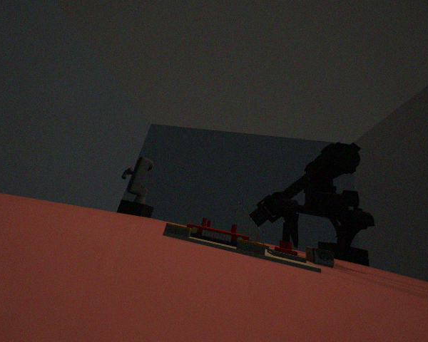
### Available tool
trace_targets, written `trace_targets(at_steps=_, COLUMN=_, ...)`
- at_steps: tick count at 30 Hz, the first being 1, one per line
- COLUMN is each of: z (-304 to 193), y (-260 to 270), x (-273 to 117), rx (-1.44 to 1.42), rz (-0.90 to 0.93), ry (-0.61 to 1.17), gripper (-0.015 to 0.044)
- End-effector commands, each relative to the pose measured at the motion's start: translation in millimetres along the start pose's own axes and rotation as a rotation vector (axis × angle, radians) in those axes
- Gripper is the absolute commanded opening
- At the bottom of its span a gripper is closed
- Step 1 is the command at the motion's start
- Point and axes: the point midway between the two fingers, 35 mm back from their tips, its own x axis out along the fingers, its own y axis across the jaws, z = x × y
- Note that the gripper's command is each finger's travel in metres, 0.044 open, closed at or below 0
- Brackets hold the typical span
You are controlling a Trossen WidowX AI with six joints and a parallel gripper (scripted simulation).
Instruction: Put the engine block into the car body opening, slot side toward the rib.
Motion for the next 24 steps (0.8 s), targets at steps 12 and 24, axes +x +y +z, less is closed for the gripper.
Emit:
trace_targets(at_steps=12, z=-0.9, y=-0.2, x=3.9, rx=0.007, rz=0.003, ry=0.001, gripper=0.0145)
trace_targets(at_steps=24, z=0.9, y=-1.0, x=-3.4, rx=0.007, rz=0.0, ry=0.0, gripper=0.0)
